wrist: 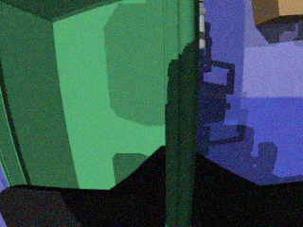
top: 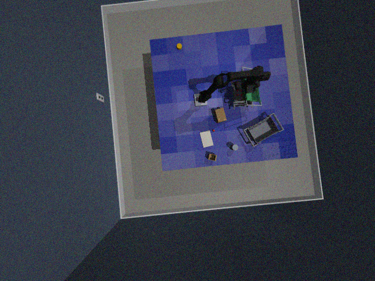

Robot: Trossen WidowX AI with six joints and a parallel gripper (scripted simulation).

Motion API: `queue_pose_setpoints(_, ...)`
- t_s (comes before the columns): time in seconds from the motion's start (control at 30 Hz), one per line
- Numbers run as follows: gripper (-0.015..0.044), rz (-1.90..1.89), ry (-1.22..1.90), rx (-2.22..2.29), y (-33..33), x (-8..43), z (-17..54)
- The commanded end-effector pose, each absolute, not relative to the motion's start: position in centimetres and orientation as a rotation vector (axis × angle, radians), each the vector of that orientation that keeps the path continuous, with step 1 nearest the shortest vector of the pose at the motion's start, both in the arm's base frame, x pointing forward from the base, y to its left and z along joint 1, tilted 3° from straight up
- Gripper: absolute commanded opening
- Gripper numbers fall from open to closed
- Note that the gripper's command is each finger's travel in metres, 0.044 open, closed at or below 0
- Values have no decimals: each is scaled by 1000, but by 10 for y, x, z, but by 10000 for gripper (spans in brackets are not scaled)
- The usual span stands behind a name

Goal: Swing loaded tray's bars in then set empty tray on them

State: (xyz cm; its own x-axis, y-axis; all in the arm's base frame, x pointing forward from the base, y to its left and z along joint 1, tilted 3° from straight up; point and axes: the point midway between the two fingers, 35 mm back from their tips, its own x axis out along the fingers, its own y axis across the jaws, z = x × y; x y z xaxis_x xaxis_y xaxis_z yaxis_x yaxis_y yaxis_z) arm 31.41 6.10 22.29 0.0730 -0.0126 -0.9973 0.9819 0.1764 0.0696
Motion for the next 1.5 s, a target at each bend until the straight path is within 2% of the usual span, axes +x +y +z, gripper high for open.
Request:
queue_pose_setpoints(0.0,0,-1019,1216,1105,61,314,227)
queue_pose_setpoints(1.47,0,-1035,1216,1112,60,320,172)
